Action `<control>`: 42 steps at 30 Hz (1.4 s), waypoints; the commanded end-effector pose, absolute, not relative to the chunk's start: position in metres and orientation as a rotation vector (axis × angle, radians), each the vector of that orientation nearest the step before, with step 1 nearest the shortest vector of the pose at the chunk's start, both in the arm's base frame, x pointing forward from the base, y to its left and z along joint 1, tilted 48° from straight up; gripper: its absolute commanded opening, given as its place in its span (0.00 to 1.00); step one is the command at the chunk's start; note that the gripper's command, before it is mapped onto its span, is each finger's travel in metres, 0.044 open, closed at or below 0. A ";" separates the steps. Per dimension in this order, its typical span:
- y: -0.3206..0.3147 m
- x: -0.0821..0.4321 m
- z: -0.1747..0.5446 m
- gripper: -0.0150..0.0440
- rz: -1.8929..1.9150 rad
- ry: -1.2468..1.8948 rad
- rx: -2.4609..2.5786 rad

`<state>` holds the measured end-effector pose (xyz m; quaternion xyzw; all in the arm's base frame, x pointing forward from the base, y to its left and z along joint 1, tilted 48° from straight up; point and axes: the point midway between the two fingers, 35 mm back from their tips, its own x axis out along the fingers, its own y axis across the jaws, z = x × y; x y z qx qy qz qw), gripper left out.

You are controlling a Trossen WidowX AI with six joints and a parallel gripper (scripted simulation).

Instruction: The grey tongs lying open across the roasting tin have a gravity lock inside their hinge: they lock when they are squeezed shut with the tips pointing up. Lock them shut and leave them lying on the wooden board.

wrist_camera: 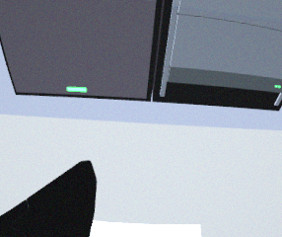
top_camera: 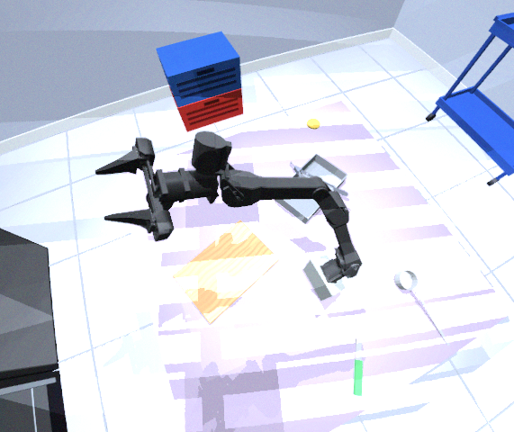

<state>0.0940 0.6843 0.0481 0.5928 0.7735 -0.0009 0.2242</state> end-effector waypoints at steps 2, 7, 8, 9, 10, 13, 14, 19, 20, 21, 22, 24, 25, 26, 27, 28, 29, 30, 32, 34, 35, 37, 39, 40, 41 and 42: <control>0.684 0.096 0.048 1.00 -0.001 2.128 1.635; 0.668 0.148 0.048 1.00 0.058 1.933 1.617; 0.661 0.165 0.048 1.00 0.073 1.871 1.600; 0.654 0.181 0.048 1.00 0.086 1.808 1.580; 0.649 0.191 0.048 1.00 0.092 1.774 1.567; 0.629 0.227 0.048 1.00 0.107 1.641 1.503; 0.620 0.241 0.049 1.00 0.111 1.591 1.473; 0.571 0.296 0.050 1.00 0.088 1.400 1.317; 0.560 0.307 0.050 1.00 0.088 1.362 1.270; 0.547 0.320 0.051 1.00 0.081 1.321 1.223; 0.533 0.332 0.051 1.00 0.073 1.281 1.173; 0.510 0.351 0.053 1.00 0.056 1.221 1.085; 0.499 0.358 0.054 1.00 0.046 1.198 1.051; 0.488 0.365 0.055 1.00 0.037 1.175 1.010; 0.477 0.373 0.056 1.00 0.028 1.156 0.966; 0.465 0.380 0.057 1.00 0.018 1.135 0.922; 0.453 0.387 0.058 1.00 0.007 1.115 0.875; 0.440 0.393 0.059 1.00 -0.005 1.096 0.828; 0.414 0.406 0.062 1.00 -0.031 1.064 0.728; 0.387 0.417 0.065 1.00 -0.057 1.038 0.624; 0.373 0.422 0.067 1.00 -0.071 1.027 0.571; 0.346 0.430 0.071 1.00 -0.098 1.012 0.465; 0.318 0.437 0.075 1.00 -0.126 1.003 0.358; 0.305 0.440 0.077 1.00 -0.139 1.001 0.305; 0.291 0.442 0.079 1.00 -0.152 1.001 0.251; 0.277 0.444 0.082 1.00 -0.165 1.002 0.197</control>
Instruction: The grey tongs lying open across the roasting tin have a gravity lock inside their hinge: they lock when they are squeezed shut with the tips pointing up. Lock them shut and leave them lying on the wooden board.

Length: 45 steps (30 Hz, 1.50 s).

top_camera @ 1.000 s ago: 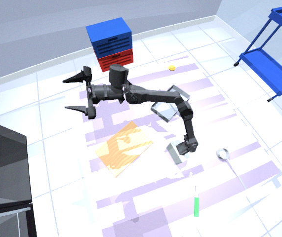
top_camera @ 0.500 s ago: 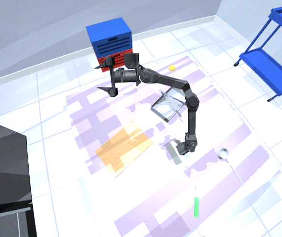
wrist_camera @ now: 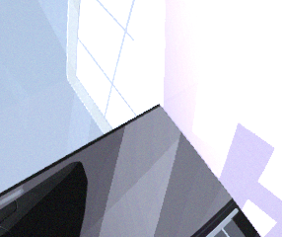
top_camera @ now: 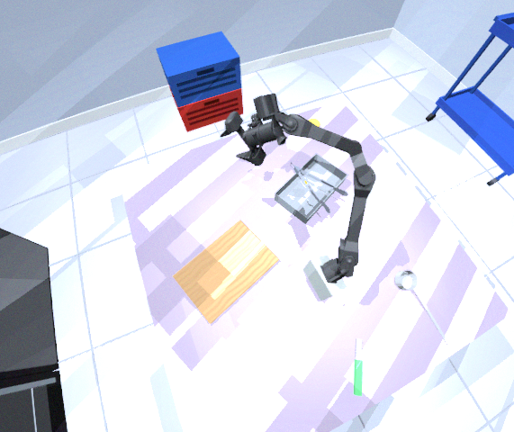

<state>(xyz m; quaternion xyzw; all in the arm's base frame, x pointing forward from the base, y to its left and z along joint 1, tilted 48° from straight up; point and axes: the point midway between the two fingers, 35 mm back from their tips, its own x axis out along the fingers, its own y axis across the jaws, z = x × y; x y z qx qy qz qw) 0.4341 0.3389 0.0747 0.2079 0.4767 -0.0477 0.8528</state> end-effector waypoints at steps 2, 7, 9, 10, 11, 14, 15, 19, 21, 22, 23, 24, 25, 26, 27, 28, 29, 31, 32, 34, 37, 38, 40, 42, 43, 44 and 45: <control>0.250 0.446 0.087 1.00 -0.190 1.009 0.088; 0.182 0.446 0.103 1.00 -0.244 1.055 -0.189; 0.156 0.444 0.109 1.00 -0.262 1.084 -0.300; 0.143 0.442 0.113 1.00 -0.270 1.100 -0.356; 0.130 0.440 0.117 1.00 -0.276 1.118 -0.411; 0.092 0.432 0.129 1.00 -0.291 1.182 -0.577; 0.079 0.428 0.133 1.00 -0.294 1.206 -0.631; 0.032 0.412 0.151 1.00 -0.292 1.316 -0.847; 0.009 0.403 0.160 1.00 -0.283 1.378 -0.952; -0.001 0.398 0.165 1.00 -0.276 1.411 -1.003; -0.008 0.394 0.168 1.00 -0.271 1.432 -1.034; -0.010 0.393 0.169 1.00 -0.269 1.439 -1.045; -0.010 0.393 0.169 1.00 -0.269 1.439 -1.045; -0.010 0.393 0.169 1.00 -0.269 1.439 -1.045; -0.010 0.393 0.169 1.00 -0.269 1.439 -1.045; -0.010 0.393 0.169 1.00 -0.269 1.439 -1.045; -0.010 0.393 0.169 1.00 -0.269 1.439 -1.045; -0.010 0.393 0.169 1.00 -0.269 1.439 -1.045; -0.010 0.393 0.169 1.00 -0.269 1.439 -1.045; -0.010 0.393 0.169 1.00 -0.269 1.439 -1.045; -0.009 0.389 0.166 1.00 -0.269 1.440 -1.045; -0.008 0.387 0.165 1.00 -0.269 1.440 -1.045; -0.008 0.386 0.165 1.00 -0.269 1.440 -1.045; -0.008 0.386 0.165 1.00 -0.269 1.440 -1.045; -0.008 0.386 0.165 1.00 -0.269 1.440 -1.045; -0.008 0.386 0.165 1.00 -0.269 1.440 -1.045; -0.008 0.386 0.164 1.00 -0.269 1.440 -1.045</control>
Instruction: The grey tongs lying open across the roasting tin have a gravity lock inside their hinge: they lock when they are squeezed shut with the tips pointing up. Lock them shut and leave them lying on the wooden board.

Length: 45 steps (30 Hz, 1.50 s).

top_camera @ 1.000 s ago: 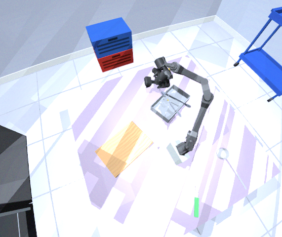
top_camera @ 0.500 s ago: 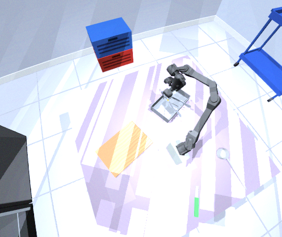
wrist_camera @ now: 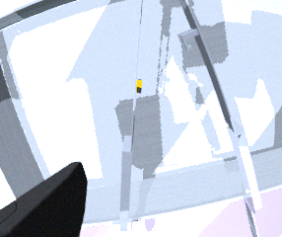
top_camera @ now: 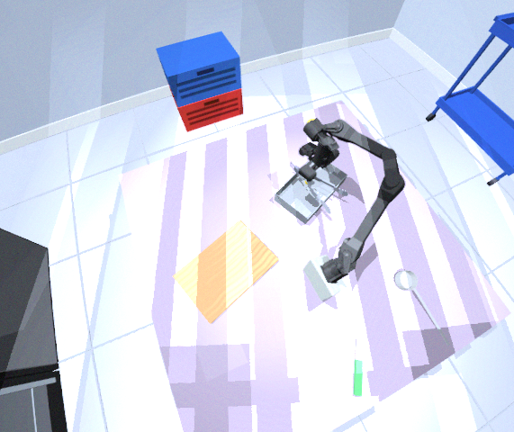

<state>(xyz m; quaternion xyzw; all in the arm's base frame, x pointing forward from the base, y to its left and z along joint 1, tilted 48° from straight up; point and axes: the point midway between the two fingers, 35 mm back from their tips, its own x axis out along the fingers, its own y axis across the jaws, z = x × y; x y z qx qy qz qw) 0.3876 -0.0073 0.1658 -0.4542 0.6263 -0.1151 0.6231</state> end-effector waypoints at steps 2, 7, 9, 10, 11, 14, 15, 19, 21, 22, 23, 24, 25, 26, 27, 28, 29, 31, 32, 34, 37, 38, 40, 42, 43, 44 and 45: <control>-0.009 0.387 0.163 1.00 -0.269 1.440 -1.045; -0.014 0.389 0.158 1.00 -0.268 1.440 -1.044; -0.016 0.390 0.156 1.00 -0.268 1.440 -1.044; -0.017 0.390 0.155 1.00 -0.268 1.440 -1.043; -0.018 0.391 0.154 1.00 -0.267 1.440 -1.043; -0.021 0.392 0.151 1.00 -0.267 1.440 -1.043; -0.022 0.393 0.149 1.00 -0.267 1.440 -1.043; -0.027 0.394 0.145 1.00 -0.267 1.440 -1.042; -0.029 0.395 0.143 1.00 -0.267 1.440 -1.042; -0.031 0.396 0.142 1.00 -0.267 1.440 -1.042; -0.032 0.396 0.141 1.00 -0.267 1.440 -1.042; -0.033 0.396 0.140 1.00 -0.266 1.440 -1.042; -0.034 0.397 0.139 1.00 -0.266 1.440 -1.042; -0.035 0.397 0.138 1.00 -0.266 1.440 -1.042; -0.036 0.397 0.137 1.00 -0.266 1.440 -1.042; -0.038 0.398 0.135 1.00 -0.267 1.440 -1.042; -0.039 0.398 0.134 1.00 -0.267 1.440 -1.042; -0.041 0.399 0.132 1.00 -0.267 1.440 -1.042; -0.042 0.399 0.131 1.00 -0.267 1.440 -1.042; -0.045 0.400 0.129 1.00 -0.267 1.440 -1.042; -0.048 0.400 0.126 1.00 -0.267 1.440 -1.042; -0.049 0.401 0.125 1.00 -0.267 1.439 -1.042; -0.052 0.401 0.123 1.00 -0.267 1.439 -1.043; -0.054 0.402 0.121 1.00 -0.268 1.439 -1.043; -0.056 0.402 0.120 1.00 -0.268 1.439 -1.043; -0.057 0.402 0.119 1.00 -0.268 1.439 -1.043; -0.058 0.402 0.118 1.00 -0.268 1.439 -1.043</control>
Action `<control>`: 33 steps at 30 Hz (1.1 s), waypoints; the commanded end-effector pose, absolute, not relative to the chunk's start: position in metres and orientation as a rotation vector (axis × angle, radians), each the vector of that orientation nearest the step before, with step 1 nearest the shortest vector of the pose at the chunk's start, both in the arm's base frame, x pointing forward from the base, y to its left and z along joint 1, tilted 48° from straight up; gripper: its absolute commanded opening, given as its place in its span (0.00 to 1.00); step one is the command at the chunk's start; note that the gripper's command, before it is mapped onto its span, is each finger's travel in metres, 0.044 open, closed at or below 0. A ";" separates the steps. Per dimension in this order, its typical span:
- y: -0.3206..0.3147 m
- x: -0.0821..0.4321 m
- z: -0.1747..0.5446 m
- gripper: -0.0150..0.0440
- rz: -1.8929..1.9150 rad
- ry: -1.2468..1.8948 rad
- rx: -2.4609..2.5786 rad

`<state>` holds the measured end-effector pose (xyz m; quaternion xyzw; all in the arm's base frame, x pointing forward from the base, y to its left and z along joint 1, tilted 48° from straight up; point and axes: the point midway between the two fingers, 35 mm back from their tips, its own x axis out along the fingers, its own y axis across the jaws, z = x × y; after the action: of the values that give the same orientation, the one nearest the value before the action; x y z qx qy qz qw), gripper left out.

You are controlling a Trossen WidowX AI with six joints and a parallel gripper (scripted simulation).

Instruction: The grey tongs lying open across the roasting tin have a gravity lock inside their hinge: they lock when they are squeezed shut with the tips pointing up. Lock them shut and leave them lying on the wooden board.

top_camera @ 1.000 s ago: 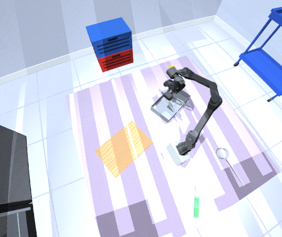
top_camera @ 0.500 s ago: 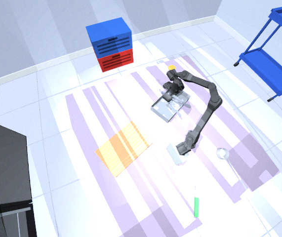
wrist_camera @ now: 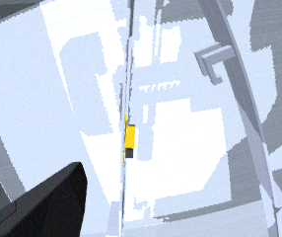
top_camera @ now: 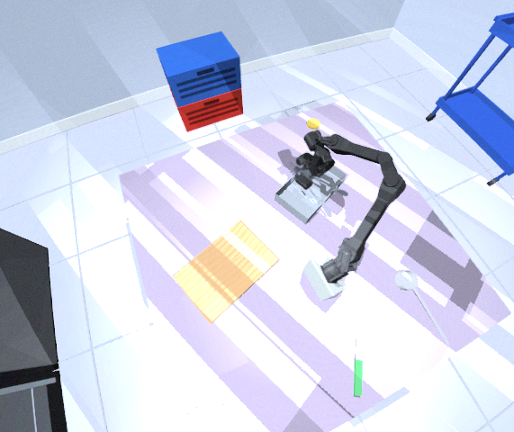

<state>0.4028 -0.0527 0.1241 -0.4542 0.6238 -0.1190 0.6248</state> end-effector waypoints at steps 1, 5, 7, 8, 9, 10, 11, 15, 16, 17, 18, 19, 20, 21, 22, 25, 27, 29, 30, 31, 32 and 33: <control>-0.059 0.402 0.117 1.00 -0.268 1.439 -1.044; -0.064 0.403 0.113 1.00 -0.269 1.439 -1.044; -0.067 0.403 0.111 1.00 -0.270 1.439 -1.045; -0.068 0.404 0.110 1.00 -0.270 1.439 -1.045; -0.069 0.404 0.109 1.00 -0.270 1.439 -1.045; -0.070 0.404 0.108 1.00 -0.270 1.438 -1.045; -0.072 0.404 0.107 1.00 -0.271 1.438 -1.046; -0.077 0.404 0.103 1.00 -0.272 1.438 -1.047; -0.078 0.404 0.102 1.00 -0.272 1.438 -1.047; -0.079 0.404 0.101 1.00 -0.273 1.438 -1.047; -0.080 0.404 0.100 1.00 -0.273 1.438 -1.048; -0.081 0.404 0.100 1.00 -0.273 1.438 -1.048; -0.081 0.404 0.099 1.00 -0.273 1.438 -1.048; -0.081 0.404 0.099 1.00 -0.273 1.438 -1.048; -0.081 0.404 0.099 1.00 -0.273 1.438 -1.048; -0.079 0.405 0.103 0.87 -0.279 1.433 -1.046; -0.079 0.405 0.103 0.84 -0.279 1.433 -1.046; -0.079 0.405 0.103 0.82 -0.279 1.433 -1.046; -0.079 0.405 0.103 0.81 -0.279 1.433 -1.046; -0.079 0.405 0.103 0.80 -0.279 1.433 -1.046; -0.079 0.405 0.103 0.79 -0.279 1.433 -1.046; -0.079 0.405 0.103 0.78 -0.279 1.433 -1.046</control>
<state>0.4055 -0.0783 0.1025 -0.4556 0.6237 -0.1197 0.6237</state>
